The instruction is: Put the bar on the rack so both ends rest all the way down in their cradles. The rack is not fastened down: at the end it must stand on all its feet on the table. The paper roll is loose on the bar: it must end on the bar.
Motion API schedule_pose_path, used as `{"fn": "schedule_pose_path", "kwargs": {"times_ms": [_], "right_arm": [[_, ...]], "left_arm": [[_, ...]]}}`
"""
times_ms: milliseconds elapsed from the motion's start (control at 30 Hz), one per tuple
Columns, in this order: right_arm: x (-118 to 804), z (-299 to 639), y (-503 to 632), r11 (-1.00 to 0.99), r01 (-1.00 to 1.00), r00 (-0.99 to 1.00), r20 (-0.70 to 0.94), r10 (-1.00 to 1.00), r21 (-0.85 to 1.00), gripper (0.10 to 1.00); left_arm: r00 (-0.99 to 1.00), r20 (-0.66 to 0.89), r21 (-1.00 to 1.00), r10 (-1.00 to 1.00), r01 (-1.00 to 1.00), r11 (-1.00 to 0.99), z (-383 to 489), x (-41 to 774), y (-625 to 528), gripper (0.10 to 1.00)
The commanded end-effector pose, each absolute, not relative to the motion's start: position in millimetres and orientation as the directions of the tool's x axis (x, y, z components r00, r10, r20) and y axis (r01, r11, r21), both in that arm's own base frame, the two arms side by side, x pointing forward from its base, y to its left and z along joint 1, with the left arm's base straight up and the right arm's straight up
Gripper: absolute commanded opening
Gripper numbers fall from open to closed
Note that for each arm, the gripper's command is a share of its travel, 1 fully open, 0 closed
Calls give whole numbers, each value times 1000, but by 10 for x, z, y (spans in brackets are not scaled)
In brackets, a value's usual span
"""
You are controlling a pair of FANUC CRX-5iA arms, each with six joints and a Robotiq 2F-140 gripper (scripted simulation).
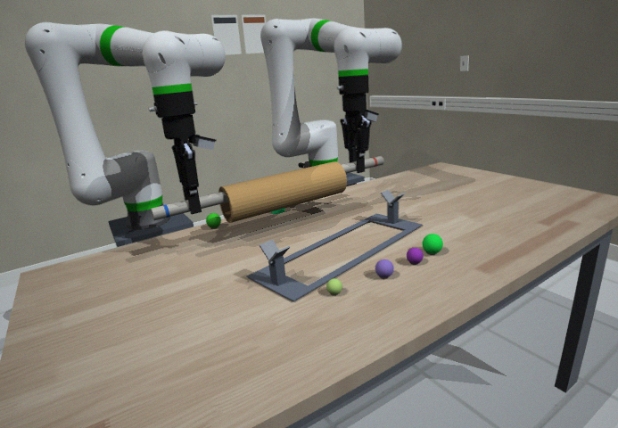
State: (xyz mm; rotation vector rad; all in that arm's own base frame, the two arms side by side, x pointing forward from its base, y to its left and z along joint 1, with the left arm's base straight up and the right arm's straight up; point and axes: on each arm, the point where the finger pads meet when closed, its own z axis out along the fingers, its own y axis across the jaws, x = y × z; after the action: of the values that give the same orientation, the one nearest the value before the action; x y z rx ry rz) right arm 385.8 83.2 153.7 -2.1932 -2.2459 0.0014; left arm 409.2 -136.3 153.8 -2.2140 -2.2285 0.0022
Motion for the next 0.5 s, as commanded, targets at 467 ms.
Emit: {"fn": "schedule_pose_path", "kwargs": {"times_ms": [467], "right_arm": [[4465,1591,904,66,998,-66,1,998,-1,160]], "left_arm": [[-47,-1,1,999,999,47,1590,4456,-1307,160]]}}
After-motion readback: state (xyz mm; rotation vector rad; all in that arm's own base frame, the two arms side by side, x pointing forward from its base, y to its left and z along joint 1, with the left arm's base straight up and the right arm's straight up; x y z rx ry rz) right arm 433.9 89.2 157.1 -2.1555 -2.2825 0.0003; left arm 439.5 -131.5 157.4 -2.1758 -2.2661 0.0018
